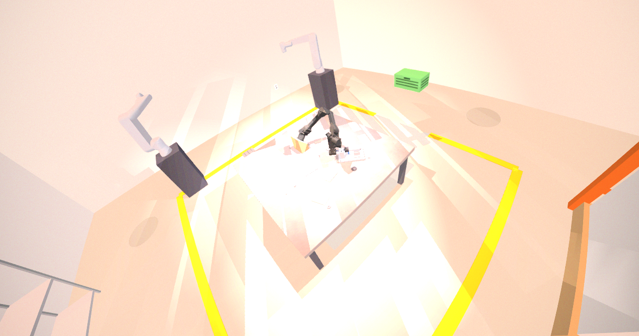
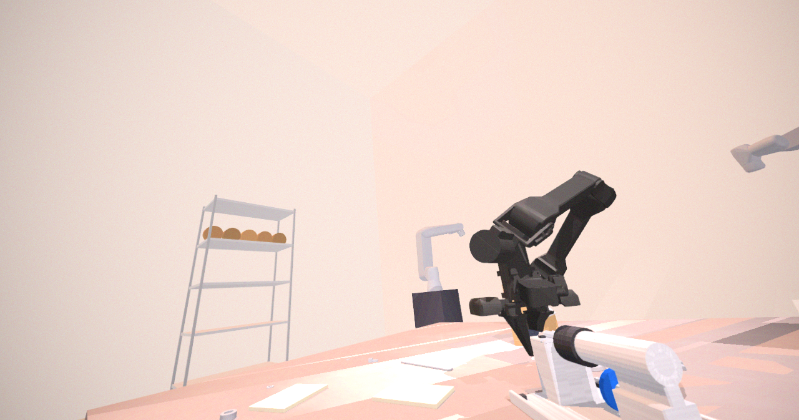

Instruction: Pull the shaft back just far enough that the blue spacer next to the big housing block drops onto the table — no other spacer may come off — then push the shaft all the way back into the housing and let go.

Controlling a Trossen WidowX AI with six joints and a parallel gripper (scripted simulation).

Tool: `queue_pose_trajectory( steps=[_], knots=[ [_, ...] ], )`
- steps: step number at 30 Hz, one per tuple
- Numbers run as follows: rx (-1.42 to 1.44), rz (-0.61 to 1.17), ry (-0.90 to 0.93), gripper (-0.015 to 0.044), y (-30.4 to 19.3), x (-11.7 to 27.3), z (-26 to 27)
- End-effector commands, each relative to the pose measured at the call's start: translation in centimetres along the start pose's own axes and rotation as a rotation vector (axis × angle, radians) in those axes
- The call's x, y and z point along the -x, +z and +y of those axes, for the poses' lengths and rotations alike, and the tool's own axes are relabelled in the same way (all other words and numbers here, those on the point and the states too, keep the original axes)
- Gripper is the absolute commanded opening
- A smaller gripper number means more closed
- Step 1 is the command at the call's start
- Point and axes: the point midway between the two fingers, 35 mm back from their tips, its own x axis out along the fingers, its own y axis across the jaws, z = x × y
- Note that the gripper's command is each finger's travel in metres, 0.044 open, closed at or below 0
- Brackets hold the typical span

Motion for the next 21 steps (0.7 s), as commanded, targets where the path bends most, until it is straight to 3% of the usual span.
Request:
queue_pose_trajectory(
  steps=[1,21],
  knots=[
    [0.002,-0.010,0.003,0.0000,0.45,0.08,0.03],
    [0.002,-0.011,0.003,0.0000,1.18,0.09,0.04]
  ],
)
